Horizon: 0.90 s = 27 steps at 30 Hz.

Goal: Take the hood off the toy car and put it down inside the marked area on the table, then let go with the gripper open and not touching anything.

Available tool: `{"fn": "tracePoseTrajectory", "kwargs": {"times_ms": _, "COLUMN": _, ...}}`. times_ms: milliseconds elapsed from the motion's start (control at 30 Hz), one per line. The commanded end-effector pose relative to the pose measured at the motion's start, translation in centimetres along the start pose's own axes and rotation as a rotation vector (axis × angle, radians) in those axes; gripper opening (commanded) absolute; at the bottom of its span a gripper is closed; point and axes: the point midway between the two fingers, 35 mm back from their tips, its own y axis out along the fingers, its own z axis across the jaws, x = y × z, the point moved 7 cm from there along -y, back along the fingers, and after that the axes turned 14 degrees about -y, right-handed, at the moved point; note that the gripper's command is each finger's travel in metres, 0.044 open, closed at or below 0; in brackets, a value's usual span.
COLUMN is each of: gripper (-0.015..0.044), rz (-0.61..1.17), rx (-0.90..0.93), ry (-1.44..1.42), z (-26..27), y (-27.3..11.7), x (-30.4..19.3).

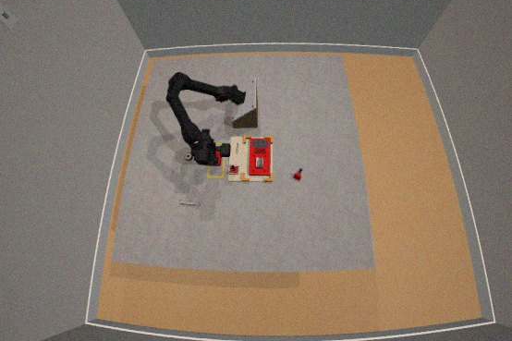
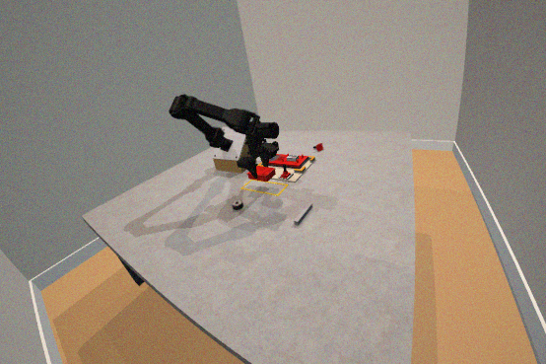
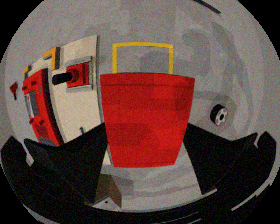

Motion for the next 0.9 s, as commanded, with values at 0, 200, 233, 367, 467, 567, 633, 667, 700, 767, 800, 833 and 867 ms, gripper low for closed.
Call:
{"fn": "tracePoseTrajectory", "kwargs": {"times_ms": 0, "gripper": 0.0, "rz": -0.001, "rx": -0.002, "ry": -0.005, "z": 0.0, "y": 0.4, "x": 0.0}}
{"fn": "tracePoseTrajectory", "kwargs": {"times_ms": 200, "gripper": 0.0, "rz": -0.001, "rx": -0.002, "ry": -0.005, "z": 0.0, "y": 0.8, "x": 0.0}}
{"fn": "tracePoseTrajectory", "kwargs": {"times_ms": 233, "gripper": 0.0, "rz": -0.001, "rx": -0.002, "ry": -0.005, "z": 0.0, "y": 0.9, "x": 0.0}}
{"fn": "tracePoseTrajectory", "kwargs": {"times_ms": 367, "gripper": 0.0, "rz": -0.001, "rx": -0.003, "ry": -0.005, "z": 0.0, "y": 1.2, "x": -0.1}}
{"fn": "tracePoseTrajectory", "kwargs": {"times_ms": 467, "gripper": 0.0, "rz": -0.001, "rx": -0.003, "ry": -0.005, "z": 0.0, "y": 1.5, "x": -0.1}}
{"fn": "tracePoseTrajectory", "kwargs": {"times_ms": 567, "gripper": 0.0, "rz": -0.001, "rx": -0.004, "ry": -0.005, "z": 0.0, "y": 1.7, "x": -0.1}}
{"fn": "tracePoseTrajectory", "kwargs": {"times_ms": 633, "gripper": 0.0, "rz": -0.001, "rx": -0.004, "ry": -0.005, "z": 0.0, "y": 1.9, "x": -0.1}}
{"fn": "tracePoseTrajectory", "kwargs": {"times_ms": 667, "gripper": 0.0, "rz": -0.001, "rx": -0.004, "ry": -0.005, "z": 0.0, "y": 1.9, "x": -0.1}}
{"fn": "tracePoseTrajectory", "kwargs": {"times_ms": 700, "gripper": 0.0, "rz": -0.001, "rx": -0.004, "ry": -0.005, "z": 0.0, "y": 2.0, "x": -0.1}}
{"fn": "tracePoseTrajectory", "kwargs": {"times_ms": 767, "gripper": 0.0, "rz": -0.001, "rx": -0.005, "ry": -0.005, "z": 0.0, "y": 2.2, "x": -0.2}}
{"fn": "tracePoseTrajectory", "kwargs": {"times_ms": 800, "gripper": 0.0, "rz": -0.001, "rx": -0.005, "ry": -0.005, "z": 0.0, "y": 2.3, "x": -0.2}}
{"fn": "tracePoseTrajectory", "kwargs": {"times_ms": 833, "gripper": 0.0, "rz": -0.001, "rx": -0.005, "ry": -0.005, "z": 0.0, "y": 2.3, "x": -0.2}}
{"fn": "tracePoseTrajectory", "kwargs": {"times_ms": 867, "gripper": 0.0, "rz": 0.0, "rx": -0.005, "ry": -0.005, "z": 0.0, "y": 2.4, "x": -0.2}}
